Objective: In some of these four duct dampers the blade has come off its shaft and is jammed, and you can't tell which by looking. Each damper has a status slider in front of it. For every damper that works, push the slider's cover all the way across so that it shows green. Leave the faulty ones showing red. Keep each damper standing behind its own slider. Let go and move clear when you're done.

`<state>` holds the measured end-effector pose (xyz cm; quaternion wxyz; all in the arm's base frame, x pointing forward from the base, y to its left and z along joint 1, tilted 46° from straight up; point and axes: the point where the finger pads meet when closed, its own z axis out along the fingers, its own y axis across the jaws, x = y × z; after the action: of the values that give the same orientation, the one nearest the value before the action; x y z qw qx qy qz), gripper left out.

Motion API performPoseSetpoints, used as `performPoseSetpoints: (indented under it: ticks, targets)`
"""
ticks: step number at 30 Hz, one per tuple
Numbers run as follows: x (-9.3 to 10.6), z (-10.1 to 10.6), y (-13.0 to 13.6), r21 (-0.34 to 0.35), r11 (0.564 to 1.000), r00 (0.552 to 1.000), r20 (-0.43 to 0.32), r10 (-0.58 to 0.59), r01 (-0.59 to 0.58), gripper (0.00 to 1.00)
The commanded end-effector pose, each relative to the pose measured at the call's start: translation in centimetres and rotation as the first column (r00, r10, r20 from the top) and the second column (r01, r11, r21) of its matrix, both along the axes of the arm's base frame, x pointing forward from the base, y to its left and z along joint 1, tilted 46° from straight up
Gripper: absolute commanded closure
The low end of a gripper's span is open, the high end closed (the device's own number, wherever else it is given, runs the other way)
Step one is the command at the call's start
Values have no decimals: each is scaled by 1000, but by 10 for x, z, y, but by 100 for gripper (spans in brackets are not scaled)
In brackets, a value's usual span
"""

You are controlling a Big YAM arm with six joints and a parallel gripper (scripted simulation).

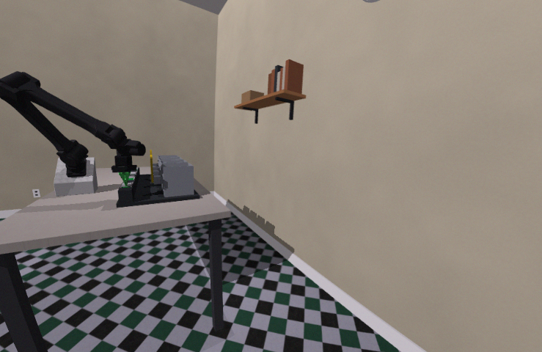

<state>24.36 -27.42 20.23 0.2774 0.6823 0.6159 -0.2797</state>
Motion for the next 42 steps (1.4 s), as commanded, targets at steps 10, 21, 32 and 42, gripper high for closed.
performPoseSetpoints:
  ticks: [10,21,32,42]
  targets:
    - [6,-11,9,5,1000,1000,5,9,-9,100]
    - [7,-16,13,7,1000,1000,2,9,-9,100]
    - [7,-20,17,6,1000,1000,3,10,-10,100]
    - [7,-23,20,7,1000,1000,2,10,-10,100]
